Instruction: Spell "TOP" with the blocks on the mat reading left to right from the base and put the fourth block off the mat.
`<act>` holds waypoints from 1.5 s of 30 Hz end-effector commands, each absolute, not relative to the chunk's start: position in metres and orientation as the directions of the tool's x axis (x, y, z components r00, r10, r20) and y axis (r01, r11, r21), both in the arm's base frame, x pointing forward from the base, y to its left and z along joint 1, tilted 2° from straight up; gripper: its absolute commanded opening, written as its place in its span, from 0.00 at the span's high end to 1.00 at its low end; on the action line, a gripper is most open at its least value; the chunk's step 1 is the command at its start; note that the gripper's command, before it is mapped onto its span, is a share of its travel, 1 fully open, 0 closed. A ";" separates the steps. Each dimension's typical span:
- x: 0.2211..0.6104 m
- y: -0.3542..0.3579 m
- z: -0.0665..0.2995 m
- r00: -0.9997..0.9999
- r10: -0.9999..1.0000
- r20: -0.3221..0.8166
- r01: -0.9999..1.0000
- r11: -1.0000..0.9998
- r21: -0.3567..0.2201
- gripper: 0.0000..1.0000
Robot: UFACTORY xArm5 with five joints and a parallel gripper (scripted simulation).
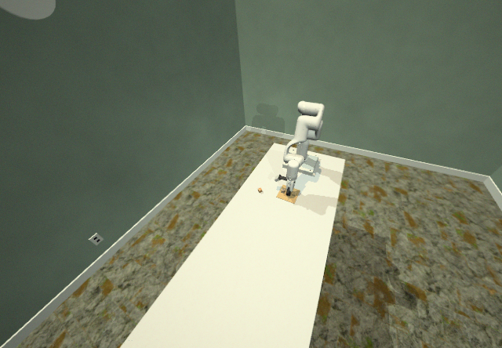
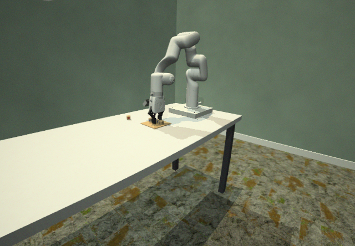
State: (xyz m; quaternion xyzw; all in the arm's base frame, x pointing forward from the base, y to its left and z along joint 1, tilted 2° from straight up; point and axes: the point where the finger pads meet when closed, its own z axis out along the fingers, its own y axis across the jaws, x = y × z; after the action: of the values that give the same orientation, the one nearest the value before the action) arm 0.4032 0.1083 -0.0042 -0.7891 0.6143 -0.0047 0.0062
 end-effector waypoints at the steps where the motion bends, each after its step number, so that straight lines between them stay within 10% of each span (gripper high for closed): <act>1: 0.405 0.109 -0.004 0.245 -0.969 0.000 -0.969 -0.245 -0.019 0.50; 45: 0.405 0.109 -0.004 0.245 -0.969 0.000 -0.969 -0.245 -0.019 0.58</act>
State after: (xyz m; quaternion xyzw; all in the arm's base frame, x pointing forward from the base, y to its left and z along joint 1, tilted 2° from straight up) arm 0.4033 0.1083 -0.0049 -0.7891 0.6143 -0.0047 0.0063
